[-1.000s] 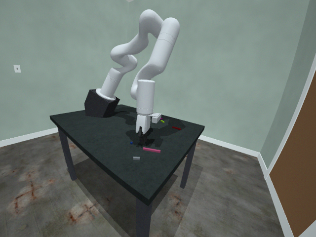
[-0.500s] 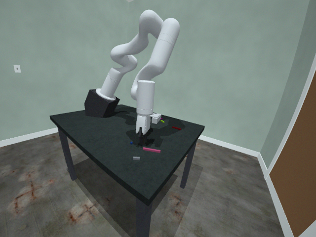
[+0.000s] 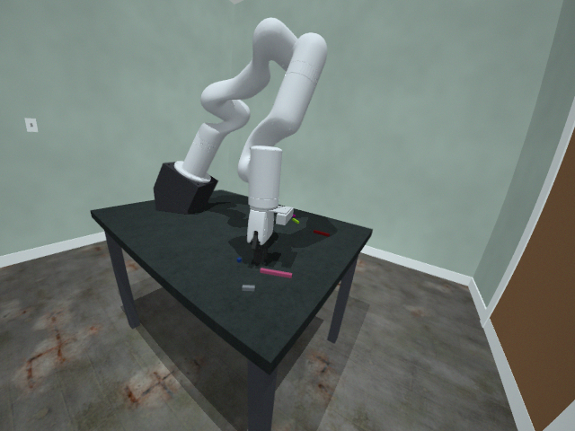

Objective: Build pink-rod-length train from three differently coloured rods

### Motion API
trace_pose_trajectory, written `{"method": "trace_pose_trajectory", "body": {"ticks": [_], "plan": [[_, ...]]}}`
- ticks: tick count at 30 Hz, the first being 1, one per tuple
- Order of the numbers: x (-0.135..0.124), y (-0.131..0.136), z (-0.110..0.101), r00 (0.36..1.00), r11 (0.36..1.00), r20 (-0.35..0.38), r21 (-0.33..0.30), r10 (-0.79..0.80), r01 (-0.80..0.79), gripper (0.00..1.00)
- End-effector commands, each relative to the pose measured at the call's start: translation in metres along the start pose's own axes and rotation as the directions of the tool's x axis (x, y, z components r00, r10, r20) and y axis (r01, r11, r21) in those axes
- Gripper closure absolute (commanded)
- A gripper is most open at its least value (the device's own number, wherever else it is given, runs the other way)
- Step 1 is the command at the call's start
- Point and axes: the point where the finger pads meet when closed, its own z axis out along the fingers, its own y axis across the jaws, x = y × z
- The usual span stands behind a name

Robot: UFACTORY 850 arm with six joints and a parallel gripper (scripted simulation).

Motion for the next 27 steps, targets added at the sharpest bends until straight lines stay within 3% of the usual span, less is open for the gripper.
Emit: {"method": "trace_pose_trajectory", "body": {"ticks": [1,13,14,27], "plan": [[0.0007,0.0005,-0.0006,1.0,1.0,-0.001,-0.001,0.0,0.0,0.76],[0.0007,0.0005,-0.0006,1.0,1.0,-0.001,-0.001,0.0,0.0,0.76],[0.0007,0.0005,-0.0006,1.0,1.0,-0.001,-0.001,0.0,0.0,0.96],[0.0007,0.0005,-0.0006,1.0,1.0,-0.001,-0.001,0.0,0.0,0.96]]}}
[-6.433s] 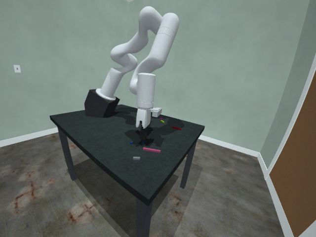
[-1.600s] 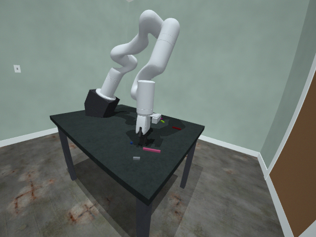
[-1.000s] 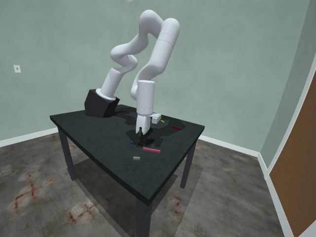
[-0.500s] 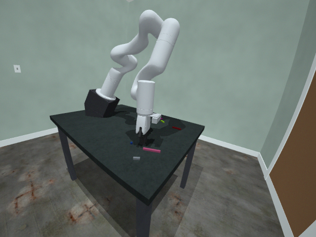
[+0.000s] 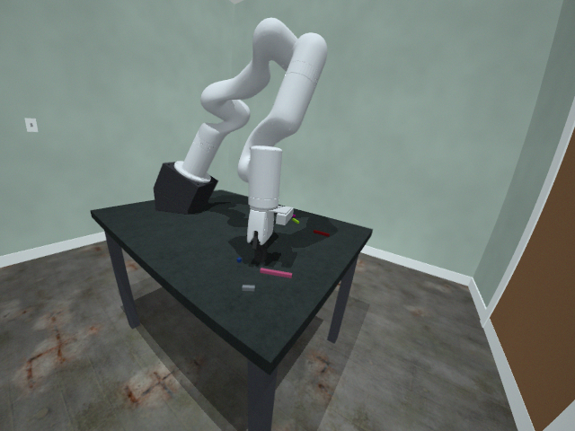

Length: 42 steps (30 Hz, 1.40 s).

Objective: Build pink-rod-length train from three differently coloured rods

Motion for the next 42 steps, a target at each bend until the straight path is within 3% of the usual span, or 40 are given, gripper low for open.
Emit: {"method": "trace_pose_trajectory", "body": {"ticks": [1,24,29,31,38,42], "plan": [[0.001,0.001,-0.001,1.0,1.0,-0.001,-0.001,0.0,0.0,0.96],[0.001,0.001,-0.004,1.0,1.0,-0.001,-0.001,0.0,0.0,0.96],[0.001,0.0,-0.03,1.0,1.0,-0.001,-0.001,0.0,0.0,0.96],[0.001,0.0,-0.03,1.0,1.0,-0.001,-0.001,0.0,0.0,0.96],[0.001,0.0,-0.08,1.0,1.0,-0.001,-0.001,0.0,0.0,0.96],[0.001,0.0,-0.097,1.0,1.0,-0.001,-0.001,0.0,0.0,0.96]]}}
